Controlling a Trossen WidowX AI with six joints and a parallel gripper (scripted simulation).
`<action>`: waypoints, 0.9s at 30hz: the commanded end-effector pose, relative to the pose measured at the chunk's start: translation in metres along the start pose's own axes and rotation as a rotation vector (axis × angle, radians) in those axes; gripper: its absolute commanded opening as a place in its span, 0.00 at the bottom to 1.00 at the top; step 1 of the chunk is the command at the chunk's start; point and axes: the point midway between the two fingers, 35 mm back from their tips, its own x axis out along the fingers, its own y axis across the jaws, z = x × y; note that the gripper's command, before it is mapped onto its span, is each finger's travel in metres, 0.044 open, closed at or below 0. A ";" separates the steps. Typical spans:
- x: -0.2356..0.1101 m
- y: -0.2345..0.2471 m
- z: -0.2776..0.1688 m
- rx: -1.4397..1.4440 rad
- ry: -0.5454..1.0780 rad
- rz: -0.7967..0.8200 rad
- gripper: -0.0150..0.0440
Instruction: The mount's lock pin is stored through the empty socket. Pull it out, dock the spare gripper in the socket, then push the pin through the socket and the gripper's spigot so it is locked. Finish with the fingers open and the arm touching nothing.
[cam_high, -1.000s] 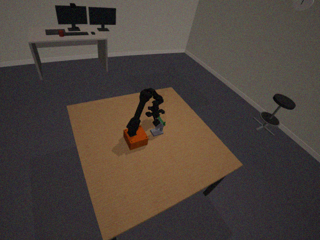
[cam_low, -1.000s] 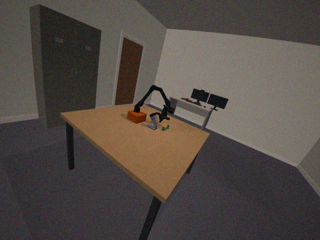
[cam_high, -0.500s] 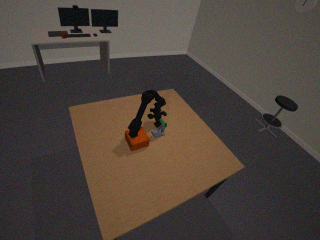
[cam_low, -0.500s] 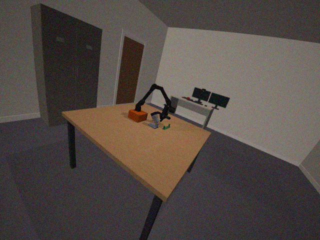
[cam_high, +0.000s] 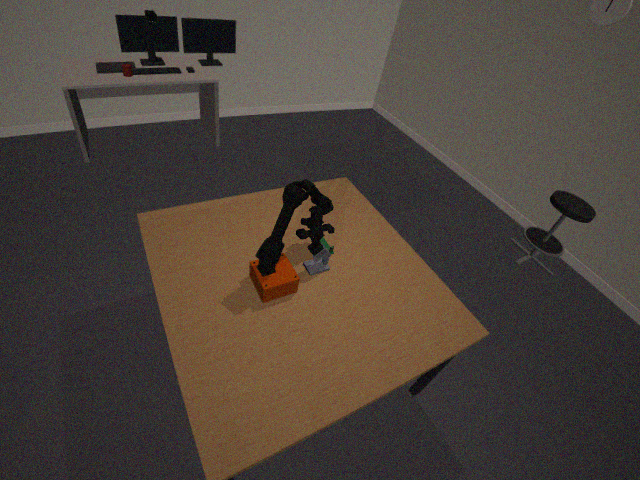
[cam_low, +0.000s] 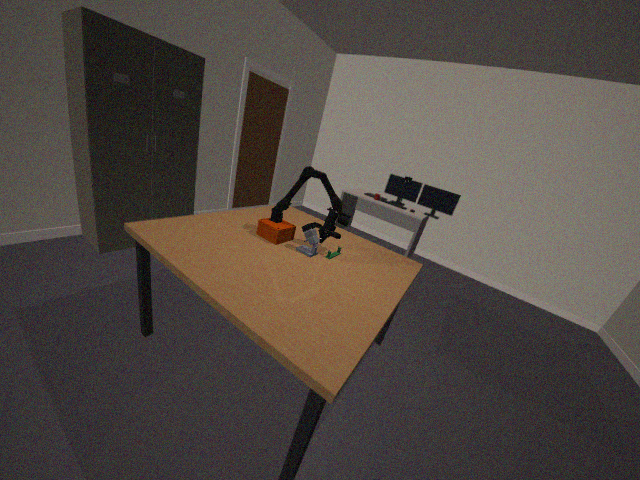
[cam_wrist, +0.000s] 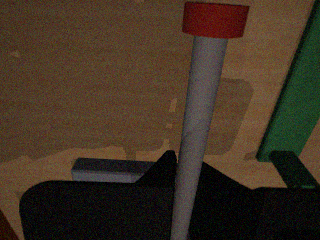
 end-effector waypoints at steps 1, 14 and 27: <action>-0.001 -0.001 -0.003 -0.003 -0.006 -0.002 0.25; 0.002 0.000 -0.013 -0.004 -0.006 0.004 0.25; 0.005 0.000 -0.022 -0.006 -0.006 0.009 0.25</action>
